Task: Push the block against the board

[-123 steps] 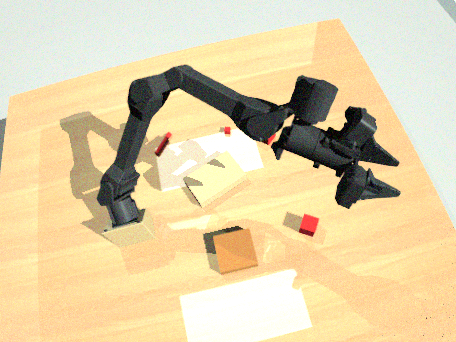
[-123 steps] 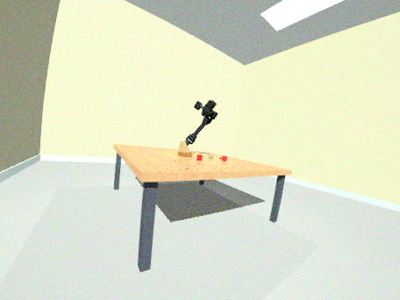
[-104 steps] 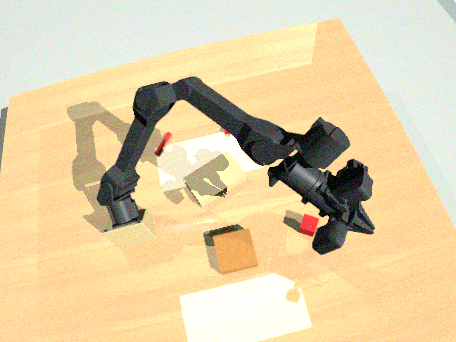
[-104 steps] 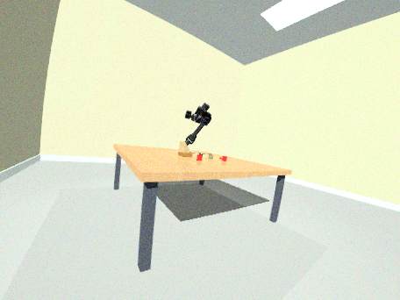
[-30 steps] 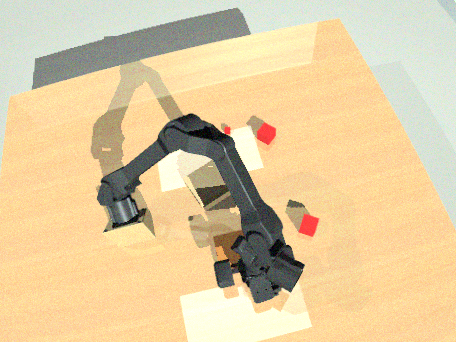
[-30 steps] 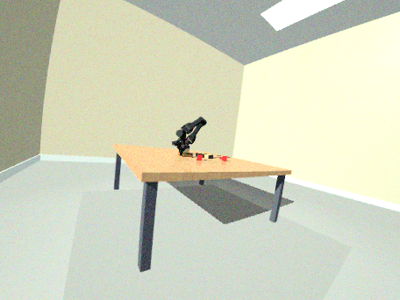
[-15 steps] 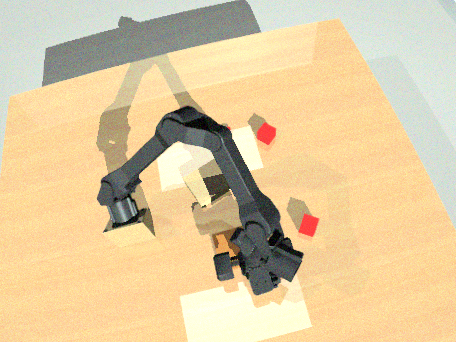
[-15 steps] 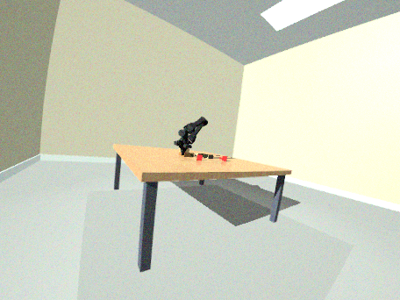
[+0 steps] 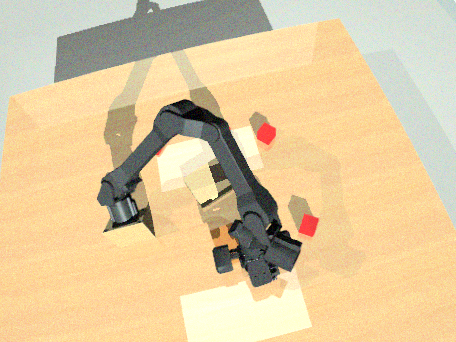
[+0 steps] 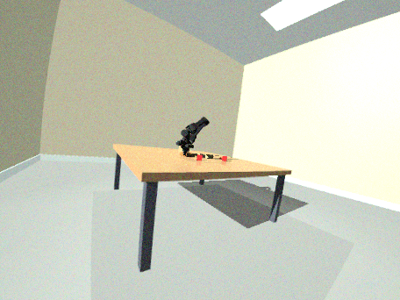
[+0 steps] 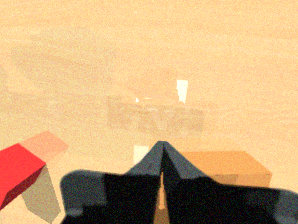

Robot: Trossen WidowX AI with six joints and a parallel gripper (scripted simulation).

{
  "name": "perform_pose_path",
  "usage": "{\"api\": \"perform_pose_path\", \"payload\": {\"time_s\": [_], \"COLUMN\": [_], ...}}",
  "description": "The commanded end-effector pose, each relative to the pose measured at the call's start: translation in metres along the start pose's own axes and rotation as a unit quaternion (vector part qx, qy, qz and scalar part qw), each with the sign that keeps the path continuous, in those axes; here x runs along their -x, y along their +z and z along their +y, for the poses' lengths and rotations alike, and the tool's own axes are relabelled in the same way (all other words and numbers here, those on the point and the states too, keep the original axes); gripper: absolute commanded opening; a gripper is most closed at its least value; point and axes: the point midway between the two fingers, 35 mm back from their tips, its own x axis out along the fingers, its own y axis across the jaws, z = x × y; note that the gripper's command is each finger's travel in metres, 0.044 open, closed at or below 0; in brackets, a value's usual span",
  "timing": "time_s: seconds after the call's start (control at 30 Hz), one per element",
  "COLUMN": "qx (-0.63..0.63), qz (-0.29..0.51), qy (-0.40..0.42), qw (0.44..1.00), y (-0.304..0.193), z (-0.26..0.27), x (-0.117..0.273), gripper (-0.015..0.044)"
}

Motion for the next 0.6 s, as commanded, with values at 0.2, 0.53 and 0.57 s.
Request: {"api": "perform_pose_path", "payload": {"time_s": [0.2, 0.53, 0.57], "qx": [-0.003, -0.003, -0.003], "qz": [0.007, 0.007, 0.007], "qy": [-0.005, -0.005, -0.005], "qw": [1.0, 1.0, 1.0], "y": [-0.017, -0.029, -0.03], "z": [-0.002, -0.002, -0.002], "x": [-0.004, -0.004, -0.004], "gripper": [0.0, 0.0, 0.0]}}
